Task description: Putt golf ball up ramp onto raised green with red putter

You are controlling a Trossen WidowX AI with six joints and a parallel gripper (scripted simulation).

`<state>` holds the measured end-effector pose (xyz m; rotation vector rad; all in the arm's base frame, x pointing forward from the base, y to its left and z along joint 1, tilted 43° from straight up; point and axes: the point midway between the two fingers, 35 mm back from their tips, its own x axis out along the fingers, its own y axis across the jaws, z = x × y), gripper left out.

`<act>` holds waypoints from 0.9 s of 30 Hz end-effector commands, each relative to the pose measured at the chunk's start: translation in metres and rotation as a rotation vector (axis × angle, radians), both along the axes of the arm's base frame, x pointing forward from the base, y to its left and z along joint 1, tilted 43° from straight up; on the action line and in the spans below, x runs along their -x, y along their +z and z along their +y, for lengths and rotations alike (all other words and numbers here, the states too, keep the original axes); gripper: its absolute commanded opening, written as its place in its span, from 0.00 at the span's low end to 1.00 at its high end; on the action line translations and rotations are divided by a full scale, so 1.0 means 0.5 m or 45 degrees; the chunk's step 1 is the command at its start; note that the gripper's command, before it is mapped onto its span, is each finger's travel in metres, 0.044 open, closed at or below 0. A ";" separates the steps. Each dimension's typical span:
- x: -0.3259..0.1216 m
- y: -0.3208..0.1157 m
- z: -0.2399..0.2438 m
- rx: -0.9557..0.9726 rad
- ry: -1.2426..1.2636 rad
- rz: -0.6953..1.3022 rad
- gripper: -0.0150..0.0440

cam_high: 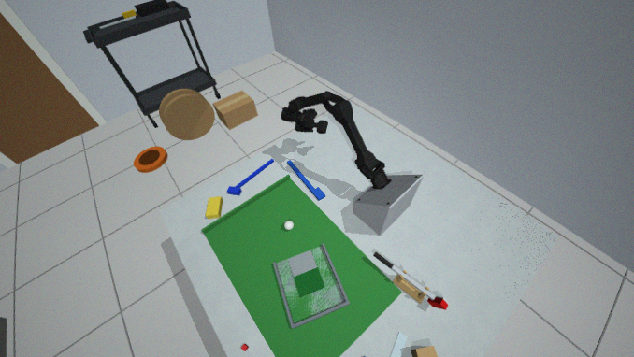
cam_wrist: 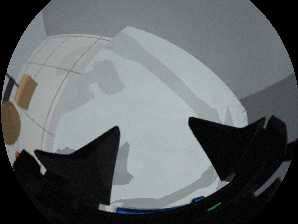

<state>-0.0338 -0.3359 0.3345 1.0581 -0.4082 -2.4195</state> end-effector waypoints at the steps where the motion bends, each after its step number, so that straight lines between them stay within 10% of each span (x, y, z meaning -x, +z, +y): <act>1: -0.003 -0.001 -0.001 -0.005 0.009 0.002 0.98; 27: -0.632 -0.243 0.128 -0.562 1.663 0.631 1.00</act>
